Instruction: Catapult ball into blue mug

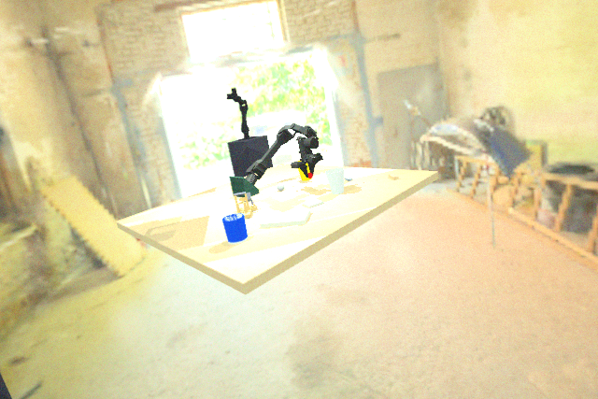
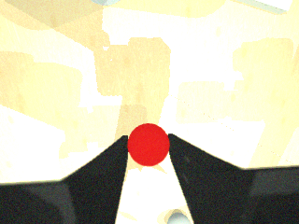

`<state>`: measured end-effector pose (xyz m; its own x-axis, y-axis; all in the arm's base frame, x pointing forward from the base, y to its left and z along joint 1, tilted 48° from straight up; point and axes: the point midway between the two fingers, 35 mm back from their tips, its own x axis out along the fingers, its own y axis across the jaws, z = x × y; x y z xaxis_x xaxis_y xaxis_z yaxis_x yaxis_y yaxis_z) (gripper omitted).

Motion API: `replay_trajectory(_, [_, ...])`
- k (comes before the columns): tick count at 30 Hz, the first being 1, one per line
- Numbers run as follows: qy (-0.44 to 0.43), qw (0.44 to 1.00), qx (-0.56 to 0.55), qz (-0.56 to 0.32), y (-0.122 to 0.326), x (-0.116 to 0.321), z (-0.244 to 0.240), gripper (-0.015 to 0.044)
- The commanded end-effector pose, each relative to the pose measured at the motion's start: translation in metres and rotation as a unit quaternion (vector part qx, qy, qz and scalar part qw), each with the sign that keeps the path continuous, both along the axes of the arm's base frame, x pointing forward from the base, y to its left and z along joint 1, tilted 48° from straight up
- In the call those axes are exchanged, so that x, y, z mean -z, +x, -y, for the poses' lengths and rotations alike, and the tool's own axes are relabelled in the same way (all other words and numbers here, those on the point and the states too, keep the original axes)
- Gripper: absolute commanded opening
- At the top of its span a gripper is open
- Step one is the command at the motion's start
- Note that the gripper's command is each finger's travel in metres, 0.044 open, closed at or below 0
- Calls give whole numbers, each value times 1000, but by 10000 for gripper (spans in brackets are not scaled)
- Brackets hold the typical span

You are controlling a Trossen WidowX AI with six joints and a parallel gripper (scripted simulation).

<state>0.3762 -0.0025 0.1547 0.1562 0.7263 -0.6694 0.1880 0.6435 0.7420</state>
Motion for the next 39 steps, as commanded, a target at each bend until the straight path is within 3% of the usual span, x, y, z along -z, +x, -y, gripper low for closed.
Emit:
replay_trajectory(1, [-1,1000,7,-5,-4,-14,14,0])
replay_trajectory(11, [2,1000,23,-17,-11,-31,37,0])
replay_trajectory(24, [-2,992,61,-111,-33,60,118,0])
replay_trajectory(39, [35,974,78,-209,-100,156,183,0])
